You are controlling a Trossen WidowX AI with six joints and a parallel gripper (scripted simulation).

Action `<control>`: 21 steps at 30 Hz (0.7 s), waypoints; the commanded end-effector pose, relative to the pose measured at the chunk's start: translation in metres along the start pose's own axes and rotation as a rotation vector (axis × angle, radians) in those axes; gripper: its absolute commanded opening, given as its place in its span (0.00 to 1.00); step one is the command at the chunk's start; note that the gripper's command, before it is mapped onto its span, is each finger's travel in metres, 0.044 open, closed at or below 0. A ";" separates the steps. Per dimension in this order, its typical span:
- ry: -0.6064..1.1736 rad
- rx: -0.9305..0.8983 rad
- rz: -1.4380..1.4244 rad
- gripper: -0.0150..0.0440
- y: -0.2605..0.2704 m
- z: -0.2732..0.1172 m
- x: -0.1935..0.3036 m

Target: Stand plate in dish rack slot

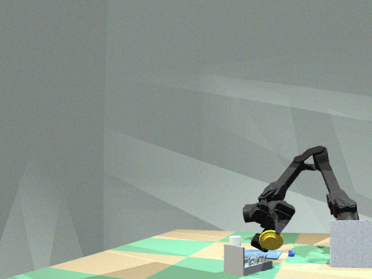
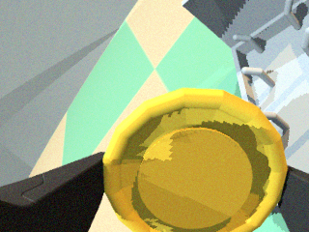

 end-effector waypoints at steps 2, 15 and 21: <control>-0.097 -0.013 -0.116 0.25 -0.005 0.000 0.009; -0.317 0.044 -0.400 0.25 -0.015 -0.004 0.029; -0.410 0.106 -0.535 0.25 -0.018 -0.006 0.038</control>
Point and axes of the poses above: the point midway between the two fingers, 35 mm back from their tips, its own z axis out along the fingers, its own y axis across the jaws, x = y × z, the point moved 7 cm from there along -z, back along the fingers, and after that the axes turned 2 degrees about -z, right-handed, at the moved point
